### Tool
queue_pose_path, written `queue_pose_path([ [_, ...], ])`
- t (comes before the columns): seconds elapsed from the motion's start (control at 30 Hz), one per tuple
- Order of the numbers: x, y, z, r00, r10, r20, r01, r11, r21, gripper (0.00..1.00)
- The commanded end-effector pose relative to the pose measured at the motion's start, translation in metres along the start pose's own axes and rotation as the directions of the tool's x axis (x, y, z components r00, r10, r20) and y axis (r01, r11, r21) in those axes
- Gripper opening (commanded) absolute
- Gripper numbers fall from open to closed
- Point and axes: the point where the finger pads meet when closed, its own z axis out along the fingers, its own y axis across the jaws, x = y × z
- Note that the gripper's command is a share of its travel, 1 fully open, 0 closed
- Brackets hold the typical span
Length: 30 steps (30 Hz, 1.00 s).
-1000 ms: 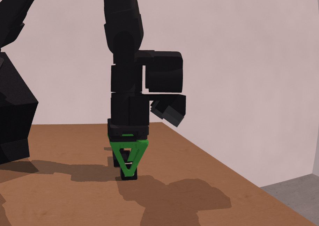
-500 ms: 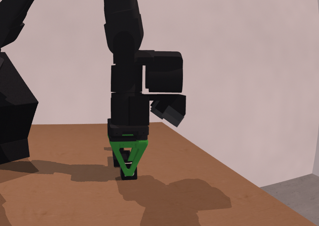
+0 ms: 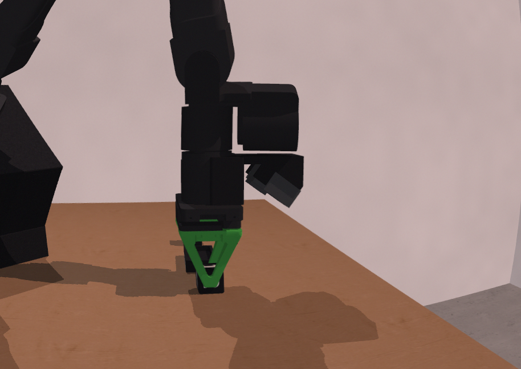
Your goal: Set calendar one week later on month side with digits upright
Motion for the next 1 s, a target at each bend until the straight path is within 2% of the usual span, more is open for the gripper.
queue_pose_path([
  [0.0,-0.014,-0.003,-0.006,0.999,0.006,0.046,-0.006,1.000,0.003,0.26],
  [0.13,-0.016,-0.004,-0.009,0.999,0.008,0.054,-0.009,1.000,0.004,0.26],
  [0.33,-0.001,0.002,-0.016,1.000,-0.004,0.012,0.004,1.000,0.000,0.26],
  [0.37,-0.013,-0.002,-0.023,0.999,0.006,0.038,-0.006,1.000,0.006,0.26],
  [0.47,-0.011,-0.002,-0.041,0.999,0.005,0.034,-0.005,1.000,0.005,0.26],
  [0.7,-0.014,-0.003,-0.095,0.999,0.010,0.046,-0.010,1.000,0.005,0.26],
  [0.8,-0.013,-0.003,-0.108,0.999,0.010,0.046,-0.011,1.000,0.004,0.26],
  [0.9,-0.013,-0.003,-0.110,0.999,0.010,0.046,-0.011,1.000,0.004,0.26],
  [0.93,0.008,0.005,-0.098,1.000,-0.015,-0.016,0.015,1.000,-0.003,0.26],
  [0.97,0.007,0.004,-0.099,1.000,-0.014,-0.012,0.014,1.000,-0.002,0.26],
])
